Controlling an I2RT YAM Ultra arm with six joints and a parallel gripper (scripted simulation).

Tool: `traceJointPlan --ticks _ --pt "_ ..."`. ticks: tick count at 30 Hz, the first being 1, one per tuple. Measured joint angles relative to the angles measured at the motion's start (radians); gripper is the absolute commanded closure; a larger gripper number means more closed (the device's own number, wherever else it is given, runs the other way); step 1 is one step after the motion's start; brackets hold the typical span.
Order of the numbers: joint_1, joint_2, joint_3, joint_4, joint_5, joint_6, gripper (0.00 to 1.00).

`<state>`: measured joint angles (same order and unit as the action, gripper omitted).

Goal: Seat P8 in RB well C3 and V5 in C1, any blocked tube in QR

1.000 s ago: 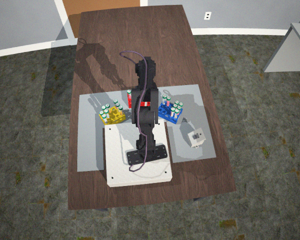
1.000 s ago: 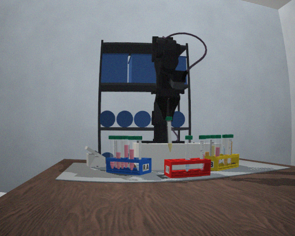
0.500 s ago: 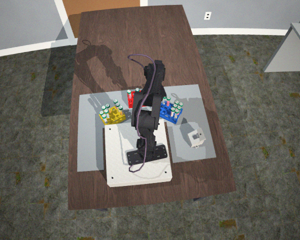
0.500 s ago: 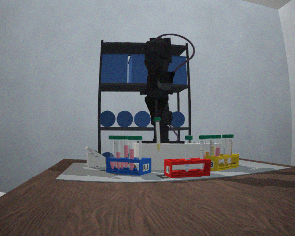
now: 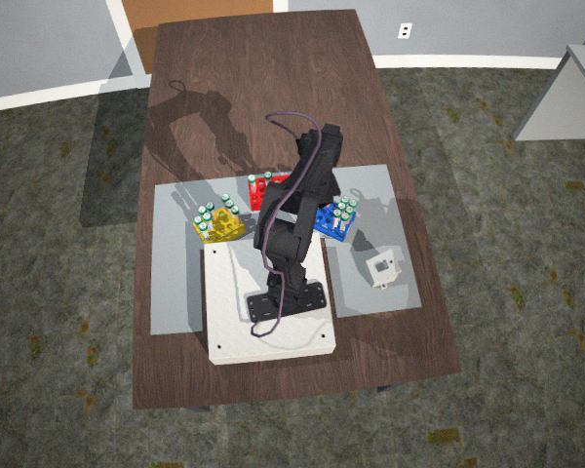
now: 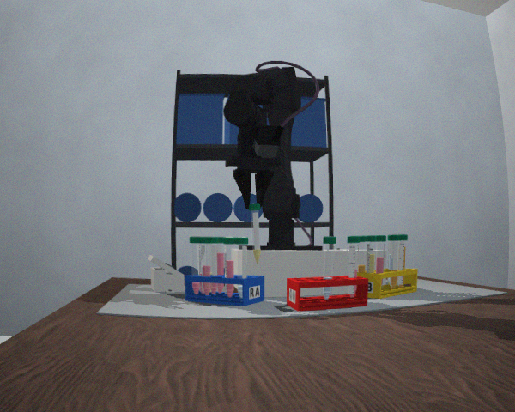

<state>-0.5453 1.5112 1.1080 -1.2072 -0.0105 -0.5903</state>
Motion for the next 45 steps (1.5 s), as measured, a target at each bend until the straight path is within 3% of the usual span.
traceJointPlan --ticks 9,45 --pt "-0.021 0.013 0.024 0.0 0.001 -0.048 1.0" --pt "-0.045 0.215 0.228 -0.003 0.001 -0.079 1.0"
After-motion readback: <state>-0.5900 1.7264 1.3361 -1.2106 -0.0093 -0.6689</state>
